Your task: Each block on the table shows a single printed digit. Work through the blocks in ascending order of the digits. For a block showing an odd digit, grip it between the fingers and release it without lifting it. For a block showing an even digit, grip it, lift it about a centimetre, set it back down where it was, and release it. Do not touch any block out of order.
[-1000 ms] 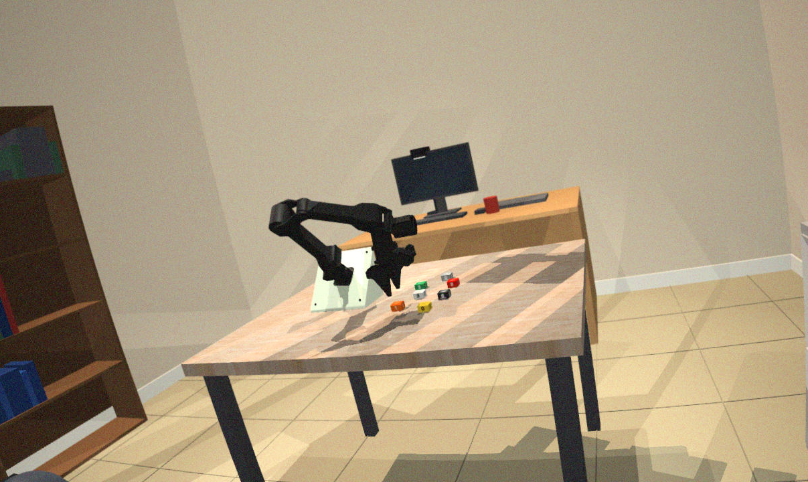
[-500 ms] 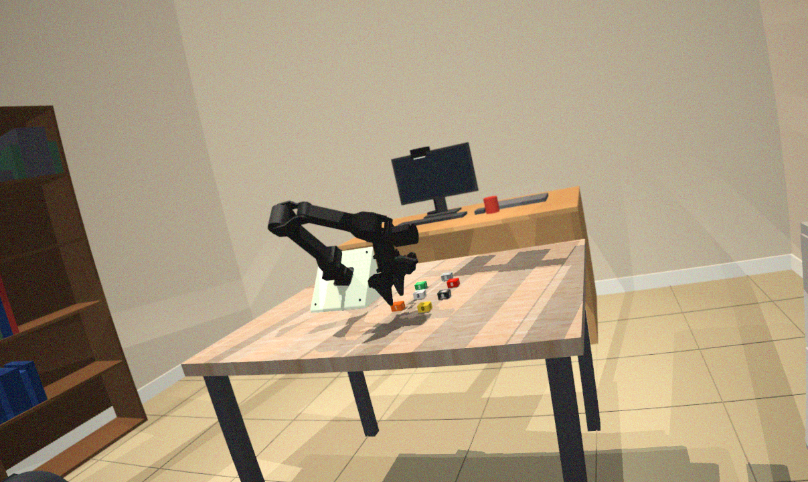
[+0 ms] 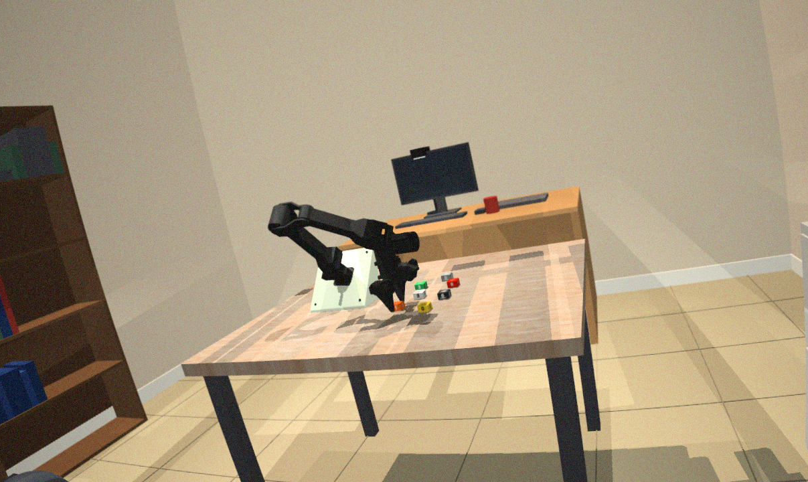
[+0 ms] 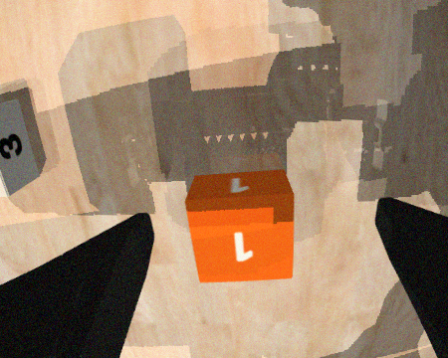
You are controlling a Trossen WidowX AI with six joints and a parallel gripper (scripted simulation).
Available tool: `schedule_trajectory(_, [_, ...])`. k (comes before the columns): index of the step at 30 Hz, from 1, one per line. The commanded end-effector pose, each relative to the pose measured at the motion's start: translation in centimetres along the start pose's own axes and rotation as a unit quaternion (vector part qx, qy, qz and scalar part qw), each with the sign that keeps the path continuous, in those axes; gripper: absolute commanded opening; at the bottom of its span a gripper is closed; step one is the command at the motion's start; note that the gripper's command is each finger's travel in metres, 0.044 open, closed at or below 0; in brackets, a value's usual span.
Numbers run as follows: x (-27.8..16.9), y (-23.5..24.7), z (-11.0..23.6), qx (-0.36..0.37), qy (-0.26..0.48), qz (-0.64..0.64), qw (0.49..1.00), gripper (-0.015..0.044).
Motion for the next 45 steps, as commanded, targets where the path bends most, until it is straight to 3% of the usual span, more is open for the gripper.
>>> schedule_trajectory(1, [-0.07,-0.01,-0.13,-0.002,0.001,0.003,1.0,0.0295])
schedule_trajectory(8, [-0.07,-0.01,-0.13,-0.002,0.001,0.003,1.0,0.012])
schedule_trajectory(33, [-0.07,-0.01,-0.13,-0.002,0.001,0.003,1.0,0.012])
schedule_trajectory(43, [-0.07,-0.01,-0.13,-0.002,0.001,0.003,1.0,0.0383])
schedule_trajectory(45, [-0.07,-0.01,-0.13,-0.002,0.001,0.003,1.0,0.04])
Point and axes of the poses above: the point midway between the two fingers, 35 mm back from their tips, its own z axis back along the fingers, its own y axis across the jaws, x = y × z, the point moved 6 cm from there along z, back along the fingers, and after that the axes turned 3 degrees about -z, right-handed, at the moved point
